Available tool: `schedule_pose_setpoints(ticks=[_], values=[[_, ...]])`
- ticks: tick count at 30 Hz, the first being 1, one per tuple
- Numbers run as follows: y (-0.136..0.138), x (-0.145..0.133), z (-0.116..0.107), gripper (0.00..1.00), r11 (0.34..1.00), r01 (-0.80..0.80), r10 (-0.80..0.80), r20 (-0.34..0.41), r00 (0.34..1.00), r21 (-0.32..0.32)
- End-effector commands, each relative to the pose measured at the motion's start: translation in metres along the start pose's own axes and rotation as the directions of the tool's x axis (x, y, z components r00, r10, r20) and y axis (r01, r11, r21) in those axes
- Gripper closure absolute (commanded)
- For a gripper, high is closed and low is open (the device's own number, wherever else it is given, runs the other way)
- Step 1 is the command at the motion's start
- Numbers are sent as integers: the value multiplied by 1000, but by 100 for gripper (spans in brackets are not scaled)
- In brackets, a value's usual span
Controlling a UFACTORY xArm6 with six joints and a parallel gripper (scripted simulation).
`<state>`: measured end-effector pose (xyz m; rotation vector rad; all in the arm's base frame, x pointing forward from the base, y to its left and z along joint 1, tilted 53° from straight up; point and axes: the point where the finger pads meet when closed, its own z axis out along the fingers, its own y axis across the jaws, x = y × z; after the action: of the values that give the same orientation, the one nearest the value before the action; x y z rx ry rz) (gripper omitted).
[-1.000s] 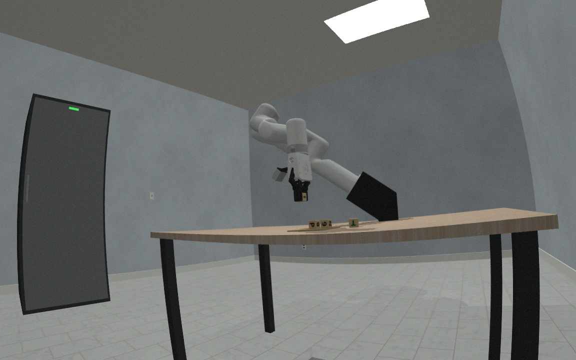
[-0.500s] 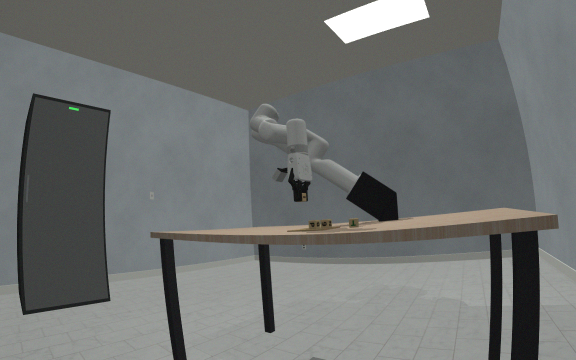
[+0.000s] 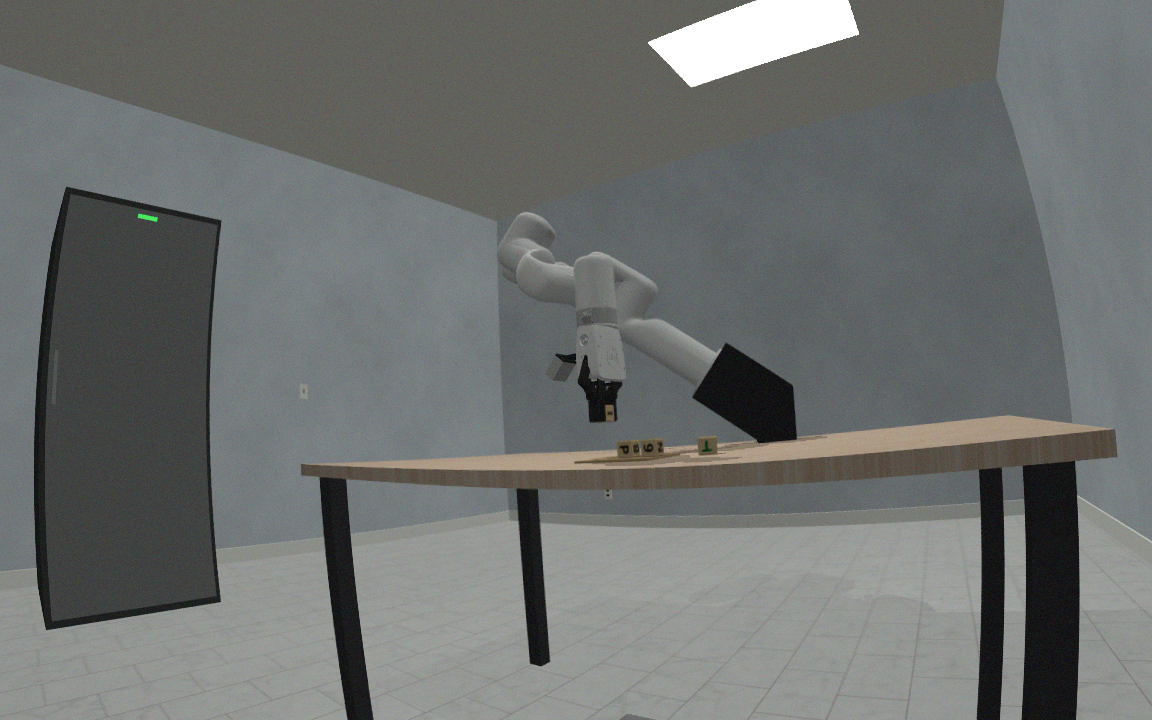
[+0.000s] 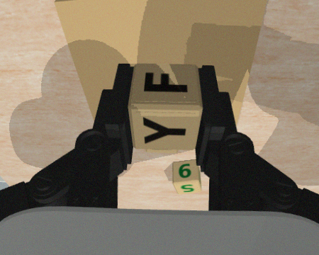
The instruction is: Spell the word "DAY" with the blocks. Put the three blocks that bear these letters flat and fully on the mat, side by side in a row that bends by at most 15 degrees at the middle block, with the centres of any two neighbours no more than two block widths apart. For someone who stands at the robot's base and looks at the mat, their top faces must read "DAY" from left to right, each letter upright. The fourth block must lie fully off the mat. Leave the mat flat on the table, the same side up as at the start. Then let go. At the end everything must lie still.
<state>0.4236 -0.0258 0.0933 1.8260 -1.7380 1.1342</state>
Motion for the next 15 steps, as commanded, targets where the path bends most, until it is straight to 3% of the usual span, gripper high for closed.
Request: schedule_pose_setpoints(ticks=[1,15], values=[[-2,0,23,73,1000,-2,2,1,1000,4],[-2,0,59,73,1000,-2,2,1,1000,4]])
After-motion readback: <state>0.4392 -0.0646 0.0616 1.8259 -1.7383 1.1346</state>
